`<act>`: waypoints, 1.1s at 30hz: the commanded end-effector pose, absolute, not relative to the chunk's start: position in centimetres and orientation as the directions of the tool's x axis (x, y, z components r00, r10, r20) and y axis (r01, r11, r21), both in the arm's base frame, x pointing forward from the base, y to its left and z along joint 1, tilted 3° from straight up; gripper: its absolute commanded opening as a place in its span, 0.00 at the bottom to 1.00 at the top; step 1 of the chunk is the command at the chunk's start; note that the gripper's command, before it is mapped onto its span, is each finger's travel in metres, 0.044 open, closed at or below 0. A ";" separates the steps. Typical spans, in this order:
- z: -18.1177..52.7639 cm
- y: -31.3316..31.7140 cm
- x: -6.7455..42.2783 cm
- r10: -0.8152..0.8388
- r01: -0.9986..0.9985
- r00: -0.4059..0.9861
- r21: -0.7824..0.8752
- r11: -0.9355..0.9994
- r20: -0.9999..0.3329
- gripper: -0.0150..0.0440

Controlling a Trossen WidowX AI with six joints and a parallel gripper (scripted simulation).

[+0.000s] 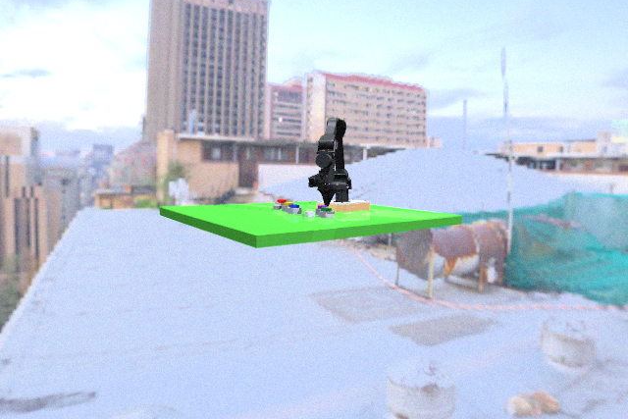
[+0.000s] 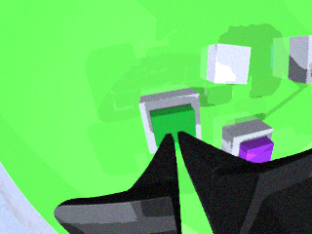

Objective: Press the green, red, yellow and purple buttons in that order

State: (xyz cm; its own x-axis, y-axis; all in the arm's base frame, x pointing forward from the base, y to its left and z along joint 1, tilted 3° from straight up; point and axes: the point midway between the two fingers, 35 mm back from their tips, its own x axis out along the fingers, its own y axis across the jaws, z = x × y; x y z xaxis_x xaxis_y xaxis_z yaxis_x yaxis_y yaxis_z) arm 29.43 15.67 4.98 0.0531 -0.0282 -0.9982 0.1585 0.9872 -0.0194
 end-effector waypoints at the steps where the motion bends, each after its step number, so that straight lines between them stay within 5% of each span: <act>1: 4.2 15.5 29.4 -0.034 0.154 0.050 -0.026 0.988 -0.998 0.29; 33: 6.7 15.6 29.2 -0.034 0.154 0.050 -0.026 0.988 -0.998 0.29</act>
State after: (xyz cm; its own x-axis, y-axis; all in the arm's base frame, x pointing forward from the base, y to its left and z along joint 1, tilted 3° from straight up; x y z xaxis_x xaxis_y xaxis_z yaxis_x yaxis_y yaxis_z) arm 29.09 15.43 4.84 0.0351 -0.0384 -0.9986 0.1569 0.9871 -0.0324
